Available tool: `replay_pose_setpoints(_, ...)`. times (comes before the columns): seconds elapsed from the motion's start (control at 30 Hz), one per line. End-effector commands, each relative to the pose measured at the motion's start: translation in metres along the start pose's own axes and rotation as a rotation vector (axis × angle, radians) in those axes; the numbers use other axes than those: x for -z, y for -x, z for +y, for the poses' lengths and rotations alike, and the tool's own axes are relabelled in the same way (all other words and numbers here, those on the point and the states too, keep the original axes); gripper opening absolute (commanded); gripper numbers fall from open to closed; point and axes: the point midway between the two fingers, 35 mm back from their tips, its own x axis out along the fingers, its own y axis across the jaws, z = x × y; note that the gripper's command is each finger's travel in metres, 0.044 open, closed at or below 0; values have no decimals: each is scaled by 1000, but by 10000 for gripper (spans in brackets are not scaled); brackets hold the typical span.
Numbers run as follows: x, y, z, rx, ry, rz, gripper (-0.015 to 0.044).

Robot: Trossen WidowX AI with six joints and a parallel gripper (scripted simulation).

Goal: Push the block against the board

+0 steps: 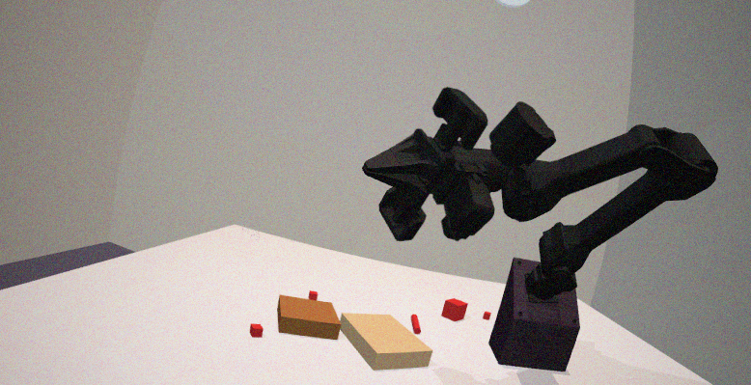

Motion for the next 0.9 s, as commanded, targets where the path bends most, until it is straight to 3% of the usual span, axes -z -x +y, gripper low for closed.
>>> replay_pose_setpoints(0.0, 9, -3, 15, -49, -96, 30, 0)
replay_pose_setpoints(0.87, 56, -10, 111, -374, -750, 238, 0)
